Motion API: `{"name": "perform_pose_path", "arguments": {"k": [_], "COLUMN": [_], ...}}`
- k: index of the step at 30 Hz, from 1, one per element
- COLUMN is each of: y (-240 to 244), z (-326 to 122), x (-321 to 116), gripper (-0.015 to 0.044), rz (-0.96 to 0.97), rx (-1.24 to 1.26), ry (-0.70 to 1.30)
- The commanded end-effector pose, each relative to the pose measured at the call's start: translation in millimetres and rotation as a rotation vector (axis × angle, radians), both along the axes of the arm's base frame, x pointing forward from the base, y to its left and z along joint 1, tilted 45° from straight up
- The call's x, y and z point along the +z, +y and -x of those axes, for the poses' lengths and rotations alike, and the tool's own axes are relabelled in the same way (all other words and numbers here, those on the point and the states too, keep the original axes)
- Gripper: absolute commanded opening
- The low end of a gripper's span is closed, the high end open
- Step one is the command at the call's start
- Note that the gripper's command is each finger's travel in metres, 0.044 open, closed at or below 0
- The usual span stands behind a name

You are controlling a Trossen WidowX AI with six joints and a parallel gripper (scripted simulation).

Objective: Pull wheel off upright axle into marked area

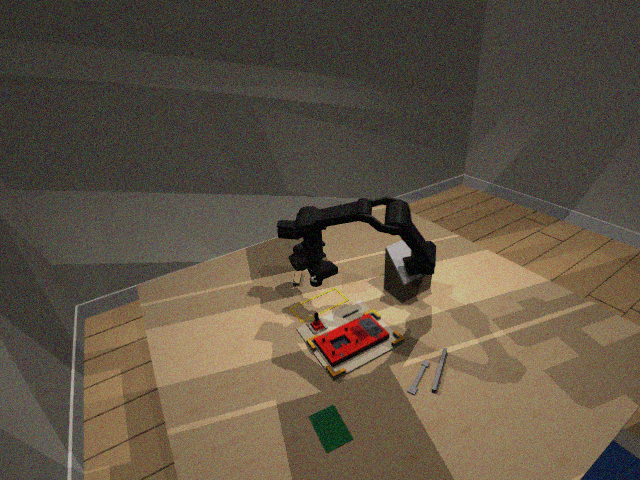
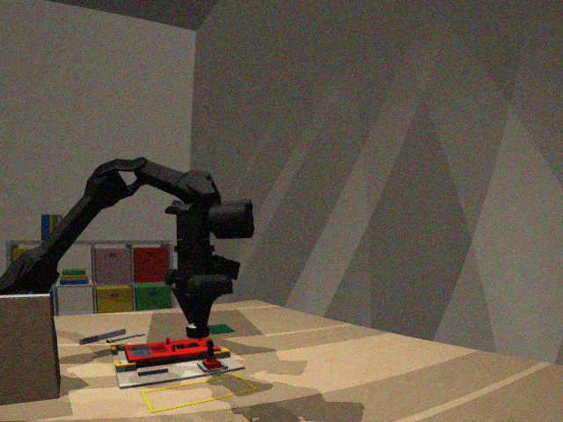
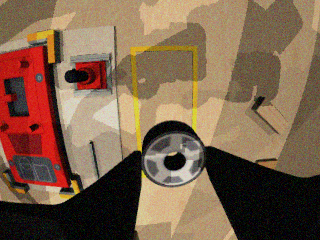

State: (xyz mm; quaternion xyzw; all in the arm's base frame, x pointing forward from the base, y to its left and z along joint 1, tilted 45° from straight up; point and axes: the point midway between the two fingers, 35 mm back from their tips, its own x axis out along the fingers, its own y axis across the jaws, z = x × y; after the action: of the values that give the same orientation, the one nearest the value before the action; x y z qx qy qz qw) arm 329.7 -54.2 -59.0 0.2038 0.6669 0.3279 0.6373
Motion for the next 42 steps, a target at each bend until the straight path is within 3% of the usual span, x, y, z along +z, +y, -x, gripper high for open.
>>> {"name": "perform_pose_path", "arguments": {"k": [1, 15, 27, 35, 42], "y": [-6, 13, 65, 68, 65], "z": [7, 10, 18, 19, 18], "x": [-7, -26, -78, -81, -79], "gripper": [0.0000, 0.0000, 0.0000, 0.0000, 0.0184], "rz": [-0.002, -0.002, -0.007, -0.007, -0.002], "rx": [0.008, 0.008, 0.008, 0.008, 0.013], "ry": [0.004, 0.003, 0.003, 0.003, -0.003]}}
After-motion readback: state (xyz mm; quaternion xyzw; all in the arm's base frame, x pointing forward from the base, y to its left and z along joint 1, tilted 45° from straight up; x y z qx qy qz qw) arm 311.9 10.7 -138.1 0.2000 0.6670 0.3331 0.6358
